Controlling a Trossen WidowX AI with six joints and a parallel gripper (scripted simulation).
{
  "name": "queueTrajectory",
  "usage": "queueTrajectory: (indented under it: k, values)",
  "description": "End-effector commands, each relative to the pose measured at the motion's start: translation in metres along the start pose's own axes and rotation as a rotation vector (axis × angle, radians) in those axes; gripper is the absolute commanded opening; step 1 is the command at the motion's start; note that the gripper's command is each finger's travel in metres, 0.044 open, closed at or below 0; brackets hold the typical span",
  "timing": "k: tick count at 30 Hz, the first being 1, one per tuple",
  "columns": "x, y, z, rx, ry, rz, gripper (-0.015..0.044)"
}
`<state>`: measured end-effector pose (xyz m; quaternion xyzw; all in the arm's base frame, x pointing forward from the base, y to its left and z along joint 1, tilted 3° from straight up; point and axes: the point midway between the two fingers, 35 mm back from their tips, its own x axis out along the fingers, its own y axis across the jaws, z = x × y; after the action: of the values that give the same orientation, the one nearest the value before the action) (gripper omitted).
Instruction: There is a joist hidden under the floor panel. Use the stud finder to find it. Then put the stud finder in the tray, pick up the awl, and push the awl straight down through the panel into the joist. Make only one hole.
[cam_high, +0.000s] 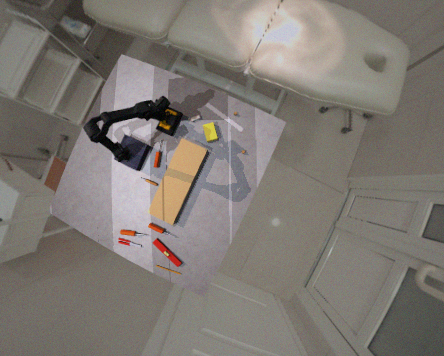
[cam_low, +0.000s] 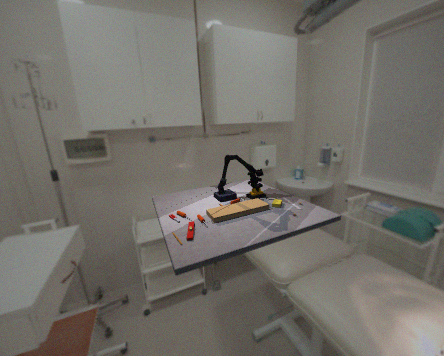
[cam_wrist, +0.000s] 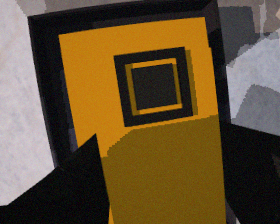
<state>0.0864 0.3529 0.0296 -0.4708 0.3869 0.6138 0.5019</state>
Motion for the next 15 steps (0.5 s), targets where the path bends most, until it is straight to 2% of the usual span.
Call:
queueTrajectory:
  k: [1, 15]
  values:
    - [0.007, 0.001, -0.003, 0.005, -0.002, 0.001, 0.0]
    - [0.024, 0.001, -0.008, 0.005, -0.002, 0.001, 0.0]
